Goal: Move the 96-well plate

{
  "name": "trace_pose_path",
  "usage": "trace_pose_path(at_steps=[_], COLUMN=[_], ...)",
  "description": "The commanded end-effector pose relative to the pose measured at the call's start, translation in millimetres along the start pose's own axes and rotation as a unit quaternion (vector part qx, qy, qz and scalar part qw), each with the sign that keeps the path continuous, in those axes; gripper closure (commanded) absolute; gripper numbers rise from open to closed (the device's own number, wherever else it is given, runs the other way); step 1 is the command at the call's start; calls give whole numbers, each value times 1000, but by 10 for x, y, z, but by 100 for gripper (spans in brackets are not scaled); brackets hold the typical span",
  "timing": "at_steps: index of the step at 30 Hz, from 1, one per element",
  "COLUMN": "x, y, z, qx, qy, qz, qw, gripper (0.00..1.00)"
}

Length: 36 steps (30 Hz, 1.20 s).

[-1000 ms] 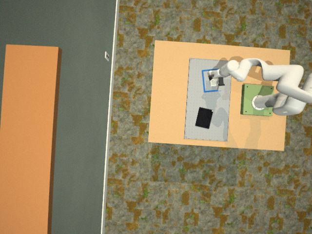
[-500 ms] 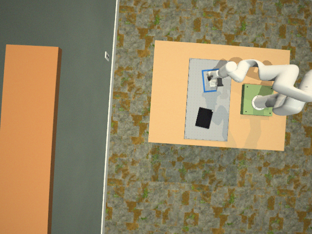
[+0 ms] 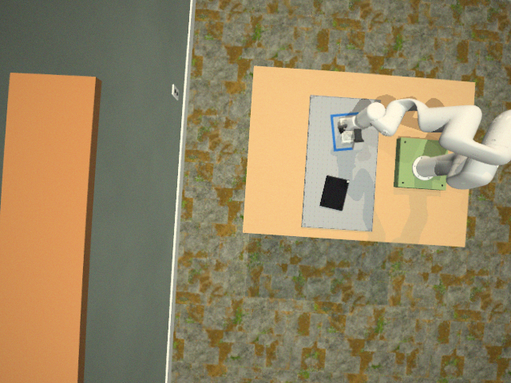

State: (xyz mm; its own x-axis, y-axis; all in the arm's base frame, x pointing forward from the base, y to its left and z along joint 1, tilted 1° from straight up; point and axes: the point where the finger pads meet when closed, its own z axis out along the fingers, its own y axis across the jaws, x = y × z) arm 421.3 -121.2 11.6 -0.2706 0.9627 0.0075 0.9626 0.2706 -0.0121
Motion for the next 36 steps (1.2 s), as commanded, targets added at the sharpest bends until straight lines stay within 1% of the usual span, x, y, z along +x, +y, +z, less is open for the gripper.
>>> trace_pose_path(at_steps=[1, 4, 36], x=[-9, -10, -9], y=[12, 11, 10], z=[87, 137, 152], qx=[-1, -1, -1], qy=[-1, -1, -1], qz=[0, 0, 0], qw=[1000, 1000, 1000], gripper=[100, 100, 100])
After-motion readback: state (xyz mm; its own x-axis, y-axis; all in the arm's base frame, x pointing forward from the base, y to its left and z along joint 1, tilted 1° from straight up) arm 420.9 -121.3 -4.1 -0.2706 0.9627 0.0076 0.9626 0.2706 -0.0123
